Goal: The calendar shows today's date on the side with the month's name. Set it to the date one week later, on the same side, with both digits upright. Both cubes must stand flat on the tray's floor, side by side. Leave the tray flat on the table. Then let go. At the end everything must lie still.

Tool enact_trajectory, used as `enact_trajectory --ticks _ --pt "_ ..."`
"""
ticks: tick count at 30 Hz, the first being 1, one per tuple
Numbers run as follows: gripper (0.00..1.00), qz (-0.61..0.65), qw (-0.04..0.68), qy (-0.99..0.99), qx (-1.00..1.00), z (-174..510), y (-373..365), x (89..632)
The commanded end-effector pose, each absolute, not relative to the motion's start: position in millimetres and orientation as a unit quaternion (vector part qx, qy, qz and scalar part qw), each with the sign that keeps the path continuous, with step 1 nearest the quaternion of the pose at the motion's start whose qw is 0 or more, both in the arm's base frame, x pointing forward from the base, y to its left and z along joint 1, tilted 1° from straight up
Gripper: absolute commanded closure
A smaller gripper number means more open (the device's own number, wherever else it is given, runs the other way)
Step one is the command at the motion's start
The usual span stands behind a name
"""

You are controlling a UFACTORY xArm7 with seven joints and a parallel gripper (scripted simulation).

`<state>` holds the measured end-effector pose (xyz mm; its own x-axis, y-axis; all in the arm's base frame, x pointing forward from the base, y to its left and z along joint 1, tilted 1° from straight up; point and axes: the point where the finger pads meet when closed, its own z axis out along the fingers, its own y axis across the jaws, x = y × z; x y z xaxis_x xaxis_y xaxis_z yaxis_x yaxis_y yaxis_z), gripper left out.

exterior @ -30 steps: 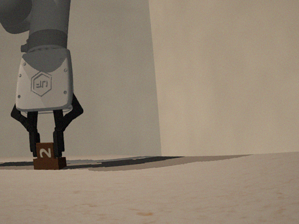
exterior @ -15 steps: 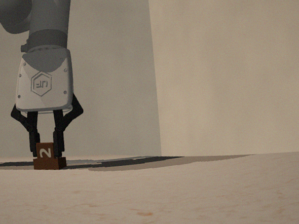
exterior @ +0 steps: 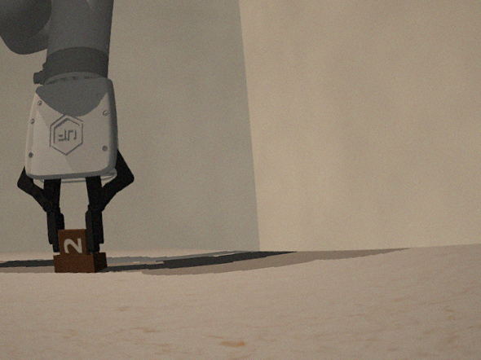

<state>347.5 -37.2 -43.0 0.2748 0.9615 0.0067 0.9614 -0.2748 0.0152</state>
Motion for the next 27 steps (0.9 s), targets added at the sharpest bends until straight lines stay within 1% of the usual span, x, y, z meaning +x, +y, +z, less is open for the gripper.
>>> enact_trajectory --ticks 1,25,26,27 --pt "0.71 0.008 0.005 0.602 0.798 -42.2 -37.4 348.8" --pt "0.71 0.008 0.005 0.602 0.798 -42.2 -37.4 348.8" --pt "0.67 0.008 0.005 0.602 0.798 -42.2 -37.4 348.8" --pt "0.67 0.008 0.005 0.602 0.798 -42.2 -37.4 348.8"
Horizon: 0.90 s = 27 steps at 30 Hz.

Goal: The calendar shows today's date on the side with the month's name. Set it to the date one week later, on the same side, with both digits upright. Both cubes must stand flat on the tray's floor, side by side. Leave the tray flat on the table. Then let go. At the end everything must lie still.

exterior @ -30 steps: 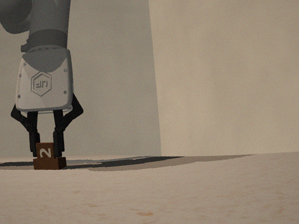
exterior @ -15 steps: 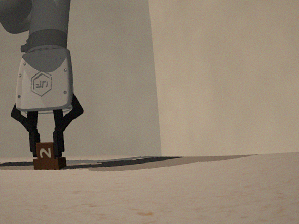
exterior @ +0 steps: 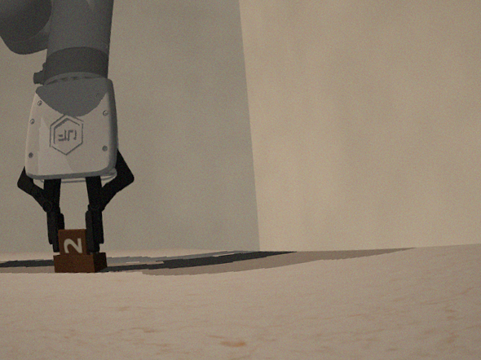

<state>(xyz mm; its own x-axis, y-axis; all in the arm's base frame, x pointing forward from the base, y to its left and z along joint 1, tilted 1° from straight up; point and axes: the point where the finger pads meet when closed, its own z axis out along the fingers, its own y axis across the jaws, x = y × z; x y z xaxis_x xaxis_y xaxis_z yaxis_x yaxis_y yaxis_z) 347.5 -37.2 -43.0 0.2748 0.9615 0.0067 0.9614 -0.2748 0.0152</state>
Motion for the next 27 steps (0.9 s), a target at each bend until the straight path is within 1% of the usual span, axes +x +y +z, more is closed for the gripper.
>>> enact_trajectory --ticks 1,3,4,6,7,9,10,12,13,27 --pt "0.67 0.008 0.005 0.602 0.798 -42.2 -37.4 348.8" --pt "0.67 0.008 0.005 0.602 0.798 -42.2 -37.4 348.8" --pt "0.63 0.008 0.005 0.602 0.798 -42.2 -37.4 348.8" --pt "0.63 0.008 0.005 0.602 0.798 -42.2 -37.4 348.8" --pt "0.59 0.008 0.005 0.602 0.798 -42.2 -37.4 348.8" --pt "0.59 0.008 0.005 0.602 0.798 -42.2 -37.4 348.8" --pt "0.55 0.008 0.005 0.602 0.798 -42.2 -37.4 348.8" --pt "0.55 0.008 0.005 0.602 0.798 -42.2 -37.4 348.8" --pt "0.51 0.008 0.005 0.602 0.798 -42.2 -37.4 348.8" --pt "0.51 0.008 0.005 0.602 0.798 -40.6 -37.4 348.8"
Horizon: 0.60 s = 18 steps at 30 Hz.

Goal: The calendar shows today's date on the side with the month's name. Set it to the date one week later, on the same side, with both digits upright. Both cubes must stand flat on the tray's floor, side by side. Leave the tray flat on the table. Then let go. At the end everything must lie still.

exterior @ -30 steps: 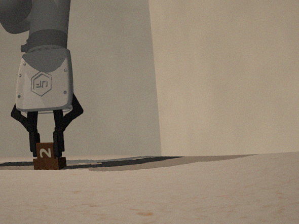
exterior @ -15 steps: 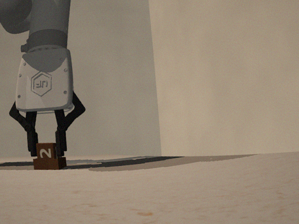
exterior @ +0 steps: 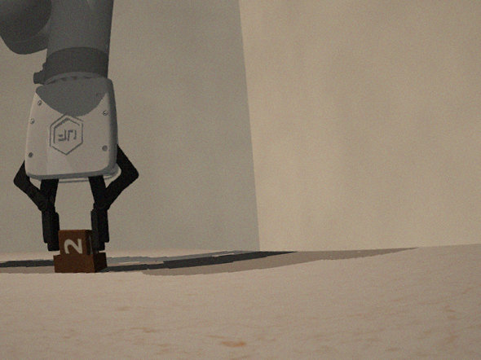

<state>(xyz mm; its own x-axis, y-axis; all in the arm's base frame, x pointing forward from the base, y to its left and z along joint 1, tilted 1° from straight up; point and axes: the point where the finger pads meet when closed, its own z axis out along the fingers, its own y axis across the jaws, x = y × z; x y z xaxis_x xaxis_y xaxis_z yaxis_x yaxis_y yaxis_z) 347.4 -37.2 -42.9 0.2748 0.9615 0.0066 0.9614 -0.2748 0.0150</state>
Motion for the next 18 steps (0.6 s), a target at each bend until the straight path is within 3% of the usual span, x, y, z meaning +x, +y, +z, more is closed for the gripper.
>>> enact_trajectory --ticks 1,18 --pt "0.51 0.008 0.005 0.602 0.798 -39 -37 349" --pt "0.51 0.008 0.005 0.602 0.798 28 -37 347"
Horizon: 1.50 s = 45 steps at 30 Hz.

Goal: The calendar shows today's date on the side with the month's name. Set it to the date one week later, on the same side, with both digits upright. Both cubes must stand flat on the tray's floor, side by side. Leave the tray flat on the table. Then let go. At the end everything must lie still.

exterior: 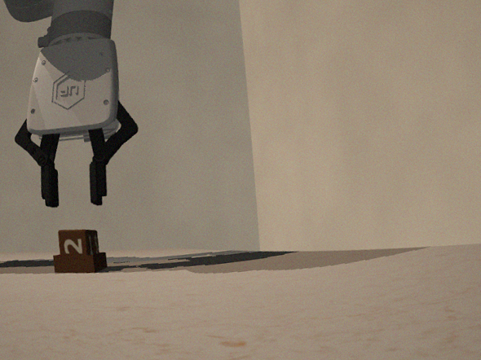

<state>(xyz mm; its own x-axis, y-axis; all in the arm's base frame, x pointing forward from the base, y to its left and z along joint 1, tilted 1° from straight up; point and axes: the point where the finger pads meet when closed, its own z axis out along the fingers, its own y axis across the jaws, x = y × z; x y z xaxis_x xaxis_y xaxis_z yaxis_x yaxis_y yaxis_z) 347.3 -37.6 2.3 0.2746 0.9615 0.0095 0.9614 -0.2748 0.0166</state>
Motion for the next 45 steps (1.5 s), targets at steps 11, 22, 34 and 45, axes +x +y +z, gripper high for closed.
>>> enact_trajectory --ticks 11,22,34,45 --pt "0.51 0.008 0.005 0.602 0.798 48 -38 347" --pt "0.0 0.008 0.005 0.602 0.798 48 -38 347" --pt "0.0 0.008 0.005 0.602 0.798 48 -38 347" --pt "0.0 0.008 0.005 0.602 0.798 66 -38 347"
